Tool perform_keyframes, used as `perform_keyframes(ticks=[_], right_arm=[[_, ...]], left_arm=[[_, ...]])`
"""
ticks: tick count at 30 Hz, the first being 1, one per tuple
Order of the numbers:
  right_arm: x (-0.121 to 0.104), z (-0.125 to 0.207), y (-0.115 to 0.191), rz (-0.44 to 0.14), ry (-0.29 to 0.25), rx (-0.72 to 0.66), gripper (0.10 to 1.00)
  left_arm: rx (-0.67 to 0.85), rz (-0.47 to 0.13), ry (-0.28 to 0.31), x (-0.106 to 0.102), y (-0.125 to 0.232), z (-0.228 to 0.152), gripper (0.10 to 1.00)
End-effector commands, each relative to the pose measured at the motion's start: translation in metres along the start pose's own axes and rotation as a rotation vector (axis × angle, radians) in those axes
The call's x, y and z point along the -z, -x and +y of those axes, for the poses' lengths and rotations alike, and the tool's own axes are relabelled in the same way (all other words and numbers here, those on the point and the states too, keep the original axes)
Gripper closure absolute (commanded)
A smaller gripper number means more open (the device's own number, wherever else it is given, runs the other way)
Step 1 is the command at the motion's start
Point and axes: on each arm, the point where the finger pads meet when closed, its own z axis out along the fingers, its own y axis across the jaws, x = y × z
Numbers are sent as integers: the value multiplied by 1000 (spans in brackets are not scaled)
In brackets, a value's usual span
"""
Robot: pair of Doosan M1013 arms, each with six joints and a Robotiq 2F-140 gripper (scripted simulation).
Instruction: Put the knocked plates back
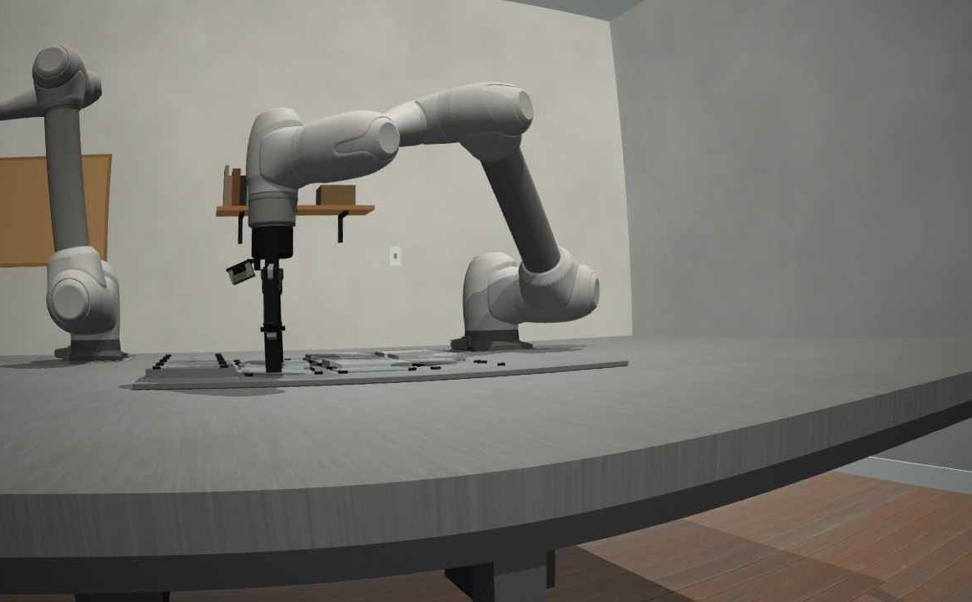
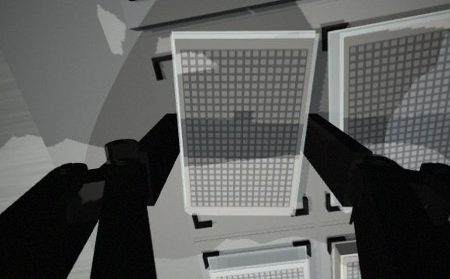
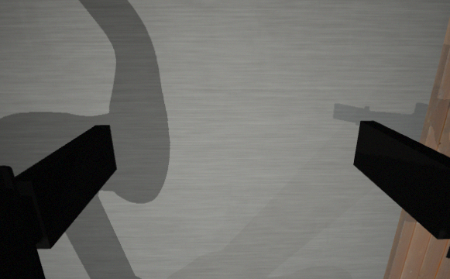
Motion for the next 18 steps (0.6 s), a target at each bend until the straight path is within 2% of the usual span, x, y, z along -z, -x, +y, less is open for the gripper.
perform_keyframes(ticks=[1,18], right_arm=[[1,0,0,1,0,0,98],[1,0,0,1,0,0,98]], left_arm=[[0,1,-2,2,0,0,478],[0,1,-2,2,0,0,488]])
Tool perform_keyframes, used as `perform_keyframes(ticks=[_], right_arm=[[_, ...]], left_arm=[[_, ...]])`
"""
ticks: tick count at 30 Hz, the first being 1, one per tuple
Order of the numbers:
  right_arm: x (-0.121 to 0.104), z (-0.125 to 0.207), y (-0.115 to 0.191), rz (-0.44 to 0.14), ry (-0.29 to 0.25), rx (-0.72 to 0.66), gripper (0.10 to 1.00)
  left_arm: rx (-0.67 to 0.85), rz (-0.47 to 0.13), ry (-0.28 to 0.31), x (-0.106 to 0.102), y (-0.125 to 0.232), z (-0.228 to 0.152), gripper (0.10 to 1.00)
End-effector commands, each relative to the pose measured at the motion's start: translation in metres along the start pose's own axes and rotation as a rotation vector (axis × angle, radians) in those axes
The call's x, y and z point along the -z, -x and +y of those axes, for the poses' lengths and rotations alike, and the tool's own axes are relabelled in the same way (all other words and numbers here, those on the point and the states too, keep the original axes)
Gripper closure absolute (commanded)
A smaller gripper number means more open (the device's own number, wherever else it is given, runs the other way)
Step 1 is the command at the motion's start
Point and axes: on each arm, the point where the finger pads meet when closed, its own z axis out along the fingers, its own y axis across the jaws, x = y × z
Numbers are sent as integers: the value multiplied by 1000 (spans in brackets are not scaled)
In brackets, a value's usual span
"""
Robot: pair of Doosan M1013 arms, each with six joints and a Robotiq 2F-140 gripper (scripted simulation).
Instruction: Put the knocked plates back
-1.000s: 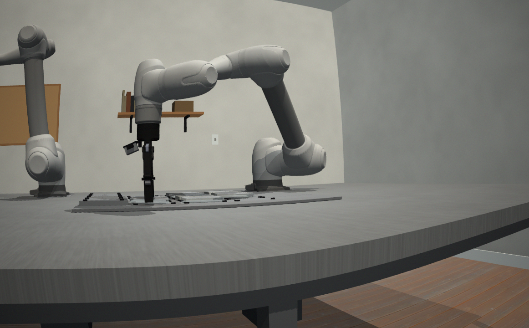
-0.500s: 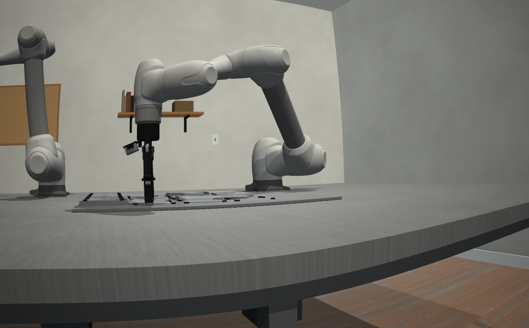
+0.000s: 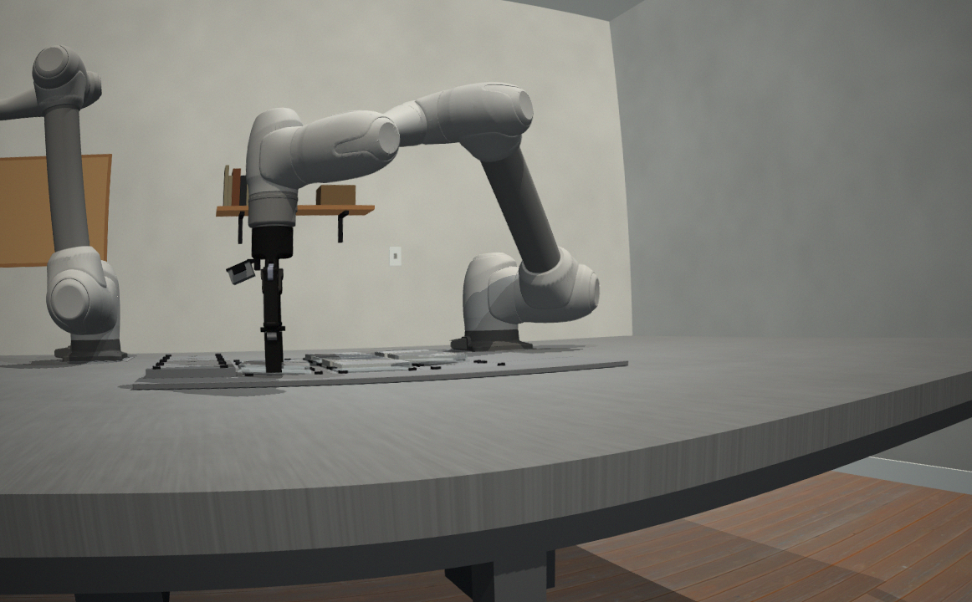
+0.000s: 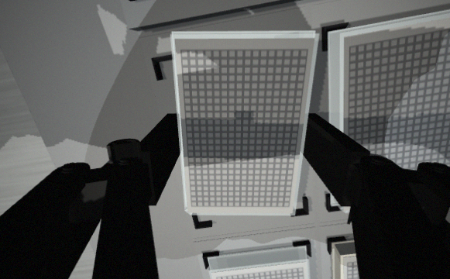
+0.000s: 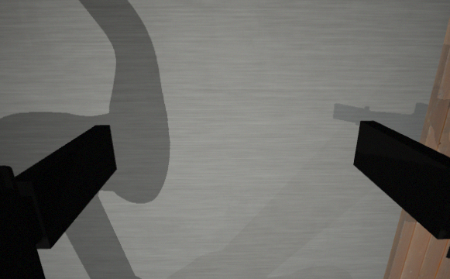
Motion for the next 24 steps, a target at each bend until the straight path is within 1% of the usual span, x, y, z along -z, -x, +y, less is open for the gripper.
perform_keyframes(ticks=[1,24], right_arm=[[1,0,0,1,0,0,98],[1,0,0,1,0,0,98]], left_arm=[[0,1,-2,2,0,0,489],[0,1,-2,2,0,0,501]])
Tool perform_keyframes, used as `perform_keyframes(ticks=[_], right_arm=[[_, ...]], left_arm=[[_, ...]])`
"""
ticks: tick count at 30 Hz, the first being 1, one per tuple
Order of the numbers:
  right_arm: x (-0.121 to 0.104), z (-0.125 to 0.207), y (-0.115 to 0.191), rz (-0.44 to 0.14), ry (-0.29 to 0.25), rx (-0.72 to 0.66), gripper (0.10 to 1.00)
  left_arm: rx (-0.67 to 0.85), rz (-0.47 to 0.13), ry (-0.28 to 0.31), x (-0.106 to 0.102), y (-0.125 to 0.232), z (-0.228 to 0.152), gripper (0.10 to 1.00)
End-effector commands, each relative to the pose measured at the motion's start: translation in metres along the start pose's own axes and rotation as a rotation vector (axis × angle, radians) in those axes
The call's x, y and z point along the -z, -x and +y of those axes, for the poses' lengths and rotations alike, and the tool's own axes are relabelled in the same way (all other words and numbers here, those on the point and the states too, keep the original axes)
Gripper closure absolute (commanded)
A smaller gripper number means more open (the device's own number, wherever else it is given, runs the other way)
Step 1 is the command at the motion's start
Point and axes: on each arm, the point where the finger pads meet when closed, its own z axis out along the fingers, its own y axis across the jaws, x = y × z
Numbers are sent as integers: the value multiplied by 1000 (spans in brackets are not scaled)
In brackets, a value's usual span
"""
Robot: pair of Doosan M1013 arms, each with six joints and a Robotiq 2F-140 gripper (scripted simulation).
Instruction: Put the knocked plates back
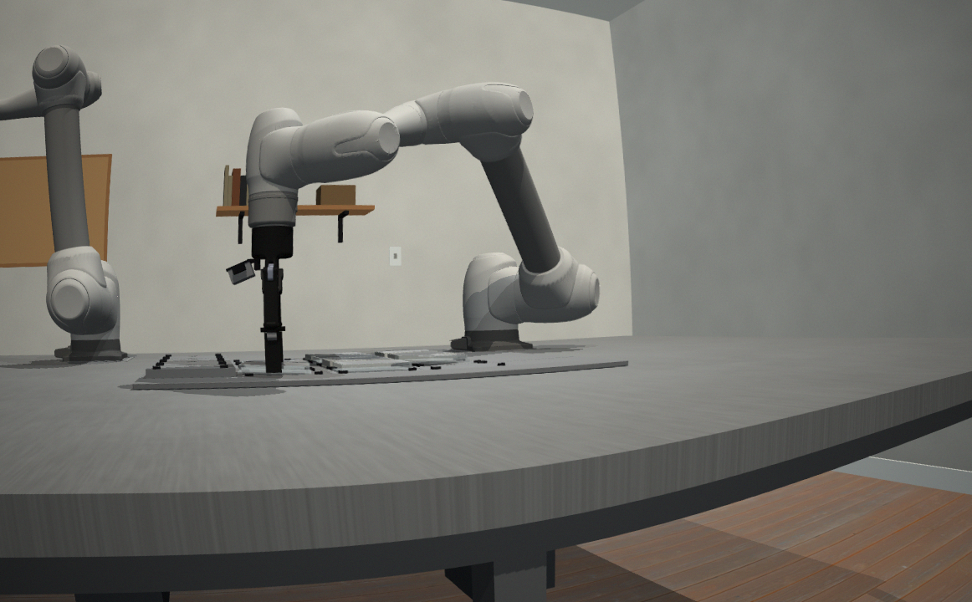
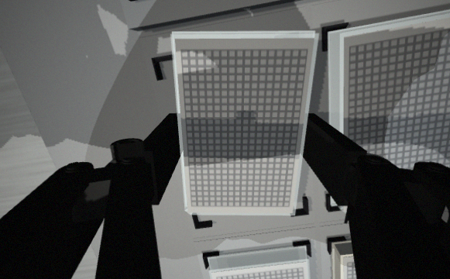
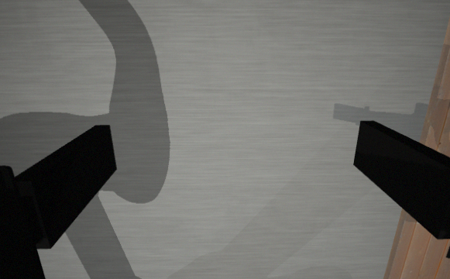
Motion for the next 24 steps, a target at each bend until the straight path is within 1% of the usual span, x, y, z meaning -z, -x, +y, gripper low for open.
perform_keyframes(ticks=[1,24], right_arm=[[1,0,0,1,0,0,98],[1,0,0,1,0,0,98]], left_arm=[[0,1,-2,1,0,0,502],[0,1,-2,2,0,0,515]])
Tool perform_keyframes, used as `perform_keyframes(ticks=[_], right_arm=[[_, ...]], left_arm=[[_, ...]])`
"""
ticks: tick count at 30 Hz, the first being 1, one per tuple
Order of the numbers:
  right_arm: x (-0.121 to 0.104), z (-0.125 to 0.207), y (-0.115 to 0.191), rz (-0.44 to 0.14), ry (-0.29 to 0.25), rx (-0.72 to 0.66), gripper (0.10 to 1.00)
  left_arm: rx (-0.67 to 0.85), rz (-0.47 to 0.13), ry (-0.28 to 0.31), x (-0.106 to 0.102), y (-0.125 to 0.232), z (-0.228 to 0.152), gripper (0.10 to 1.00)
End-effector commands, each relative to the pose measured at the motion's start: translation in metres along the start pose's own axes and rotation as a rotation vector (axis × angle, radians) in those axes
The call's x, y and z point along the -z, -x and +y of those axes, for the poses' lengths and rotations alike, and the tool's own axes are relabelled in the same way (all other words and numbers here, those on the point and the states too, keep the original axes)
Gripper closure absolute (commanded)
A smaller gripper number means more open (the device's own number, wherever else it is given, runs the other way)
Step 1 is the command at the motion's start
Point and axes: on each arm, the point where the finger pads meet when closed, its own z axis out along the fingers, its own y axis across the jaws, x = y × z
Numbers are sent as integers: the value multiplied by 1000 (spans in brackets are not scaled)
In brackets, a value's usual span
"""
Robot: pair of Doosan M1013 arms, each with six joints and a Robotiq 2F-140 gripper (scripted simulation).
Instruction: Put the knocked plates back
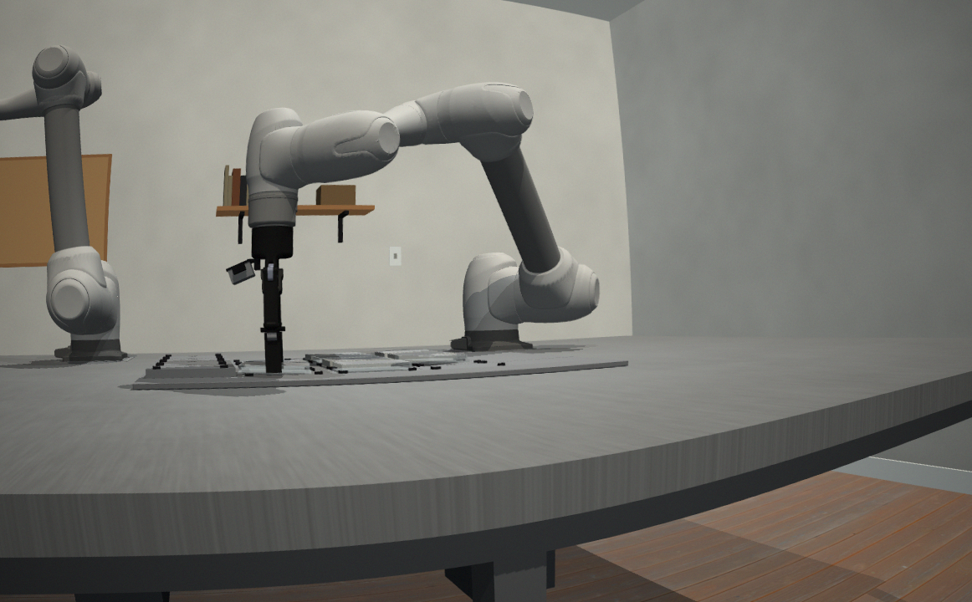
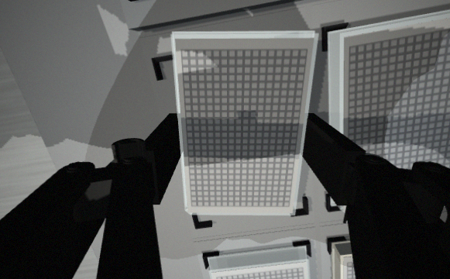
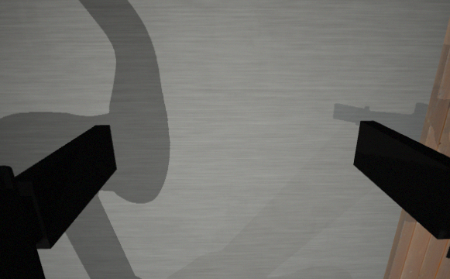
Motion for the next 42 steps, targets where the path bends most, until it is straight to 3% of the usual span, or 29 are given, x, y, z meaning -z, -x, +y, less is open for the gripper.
perform_keyframes(ticks=[1,15,16,42], right_arm=[[1,0,0,1,0,0,98],[1,0,0,1,0,0,98],[1,0,0,1,0,0,98],[1,0,0,1,0,0,98]], left_arm=[[0,1,-2,2,0,0,516],[0,1,-2,2,0,0,523],[0,1,-2,2,0,0,999],[0,1,-2,4,0,0,999]])
